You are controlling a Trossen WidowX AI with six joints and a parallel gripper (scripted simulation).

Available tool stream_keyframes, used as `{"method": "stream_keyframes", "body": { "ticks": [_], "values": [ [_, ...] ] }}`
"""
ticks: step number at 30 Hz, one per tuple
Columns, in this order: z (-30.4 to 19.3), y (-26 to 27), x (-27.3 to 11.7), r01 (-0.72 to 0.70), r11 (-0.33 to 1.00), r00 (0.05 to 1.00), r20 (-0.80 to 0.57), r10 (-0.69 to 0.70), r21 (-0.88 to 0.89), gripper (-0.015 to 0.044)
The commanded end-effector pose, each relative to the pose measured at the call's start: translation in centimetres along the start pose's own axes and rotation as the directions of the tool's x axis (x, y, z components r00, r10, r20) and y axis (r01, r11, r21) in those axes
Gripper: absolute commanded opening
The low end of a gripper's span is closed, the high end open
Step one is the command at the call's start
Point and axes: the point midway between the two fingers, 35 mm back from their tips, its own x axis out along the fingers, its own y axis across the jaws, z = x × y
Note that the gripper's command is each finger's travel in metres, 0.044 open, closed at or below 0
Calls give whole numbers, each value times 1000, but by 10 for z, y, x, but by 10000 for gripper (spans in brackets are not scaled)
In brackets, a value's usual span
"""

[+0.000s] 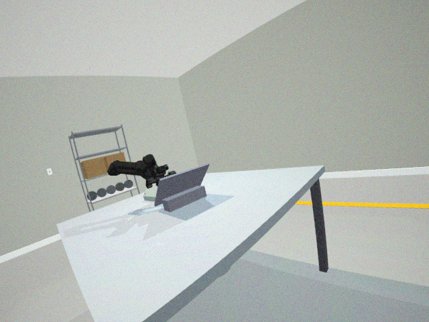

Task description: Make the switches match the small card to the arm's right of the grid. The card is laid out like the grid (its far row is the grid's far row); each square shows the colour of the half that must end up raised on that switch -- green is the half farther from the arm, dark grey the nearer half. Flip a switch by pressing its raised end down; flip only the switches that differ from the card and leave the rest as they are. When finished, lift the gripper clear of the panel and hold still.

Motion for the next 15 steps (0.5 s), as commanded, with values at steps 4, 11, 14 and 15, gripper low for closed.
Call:
{"method": "stream_keyframes", "body": {
  "ticks": [4,11,14,15],
  "values": [
    [-6,3,7,-6,1000,1000,-9,6,-20,0],
    [-5,4,17,-8,1000,1000,-16,8,-24,0],
    [-6,4,20,-8,1000,1000,-18,8,-26,0],
    [-6,4,20,-8,1000,1000,-19,8,-26,0]
  ]
}}
